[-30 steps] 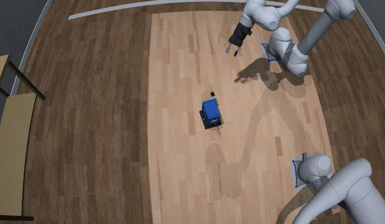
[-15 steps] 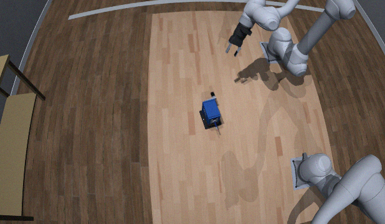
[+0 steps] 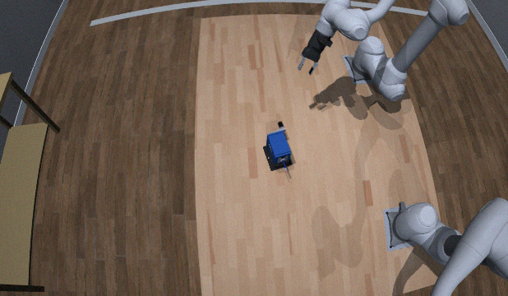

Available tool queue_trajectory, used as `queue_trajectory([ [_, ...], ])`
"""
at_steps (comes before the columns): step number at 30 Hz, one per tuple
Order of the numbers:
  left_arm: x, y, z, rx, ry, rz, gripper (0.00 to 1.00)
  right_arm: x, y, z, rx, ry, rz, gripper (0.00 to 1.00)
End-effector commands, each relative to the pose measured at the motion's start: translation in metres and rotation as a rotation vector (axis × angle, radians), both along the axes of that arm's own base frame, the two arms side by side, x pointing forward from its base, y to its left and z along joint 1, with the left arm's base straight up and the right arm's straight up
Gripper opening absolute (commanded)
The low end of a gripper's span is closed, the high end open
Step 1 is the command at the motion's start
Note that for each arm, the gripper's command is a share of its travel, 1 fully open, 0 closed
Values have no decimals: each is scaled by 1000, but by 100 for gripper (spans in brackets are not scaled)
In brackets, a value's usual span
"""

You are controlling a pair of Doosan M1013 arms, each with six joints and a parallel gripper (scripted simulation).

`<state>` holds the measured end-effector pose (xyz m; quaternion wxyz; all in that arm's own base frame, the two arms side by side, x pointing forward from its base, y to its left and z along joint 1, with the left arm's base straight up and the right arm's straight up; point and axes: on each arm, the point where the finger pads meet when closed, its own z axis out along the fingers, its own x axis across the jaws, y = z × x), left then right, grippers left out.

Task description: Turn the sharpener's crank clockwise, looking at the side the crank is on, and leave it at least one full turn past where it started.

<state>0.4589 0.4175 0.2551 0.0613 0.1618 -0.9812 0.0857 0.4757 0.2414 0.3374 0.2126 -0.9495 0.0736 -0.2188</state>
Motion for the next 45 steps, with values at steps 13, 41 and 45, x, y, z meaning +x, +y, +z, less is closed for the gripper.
queue_trajectory([
  [13,-93,20,7,-35,-2,-41,100,0,0,1,1,-1,0,100],
  [41,-257,14,14,-112,-27,-112,100,0,0,1,1,-1,0,100],
  [45,-273,11,15,-121,-31,-119,100,0,0,1,1,-1,0,100],
])
